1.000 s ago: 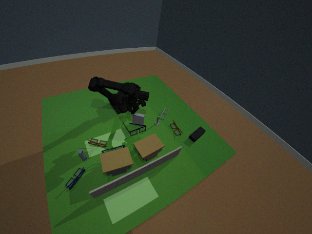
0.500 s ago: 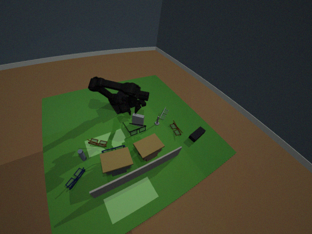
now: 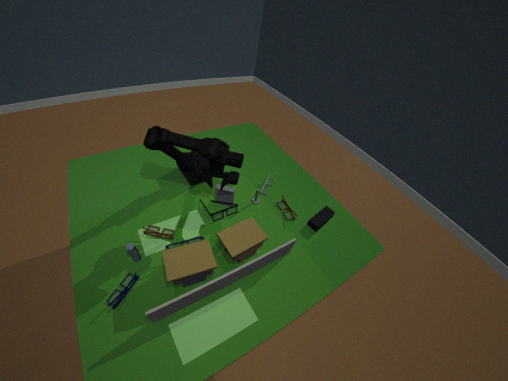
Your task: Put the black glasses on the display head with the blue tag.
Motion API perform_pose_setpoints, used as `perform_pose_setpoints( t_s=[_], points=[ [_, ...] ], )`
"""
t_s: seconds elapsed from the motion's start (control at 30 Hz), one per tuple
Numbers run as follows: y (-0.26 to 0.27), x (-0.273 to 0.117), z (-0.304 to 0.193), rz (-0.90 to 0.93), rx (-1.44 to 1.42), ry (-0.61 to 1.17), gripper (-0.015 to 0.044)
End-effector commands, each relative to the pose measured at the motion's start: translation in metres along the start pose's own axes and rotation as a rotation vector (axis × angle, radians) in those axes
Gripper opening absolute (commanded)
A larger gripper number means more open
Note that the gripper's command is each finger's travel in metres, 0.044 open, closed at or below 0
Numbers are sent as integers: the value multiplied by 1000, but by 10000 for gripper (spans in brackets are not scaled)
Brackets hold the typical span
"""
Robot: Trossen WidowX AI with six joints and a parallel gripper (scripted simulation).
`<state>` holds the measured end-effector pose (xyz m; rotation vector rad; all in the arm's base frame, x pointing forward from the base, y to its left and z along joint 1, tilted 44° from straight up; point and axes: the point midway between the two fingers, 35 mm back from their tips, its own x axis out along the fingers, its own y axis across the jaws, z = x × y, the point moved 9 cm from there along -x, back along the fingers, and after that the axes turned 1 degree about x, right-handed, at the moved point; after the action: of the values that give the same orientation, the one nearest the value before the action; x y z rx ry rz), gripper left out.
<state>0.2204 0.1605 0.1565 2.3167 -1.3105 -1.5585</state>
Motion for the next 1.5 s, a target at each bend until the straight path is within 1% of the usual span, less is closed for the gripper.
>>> perform_pose_setpoints(
  t_s=[0.0, 0.13, 1.47],
  points=[
    [-5, 11, -11, -2, 748, 4, 200],
    [-8, 17, -17, -2, 1158, 4, 200],
    [-20, 55, -51, -16, 3570, 15, 200]
  ],
)
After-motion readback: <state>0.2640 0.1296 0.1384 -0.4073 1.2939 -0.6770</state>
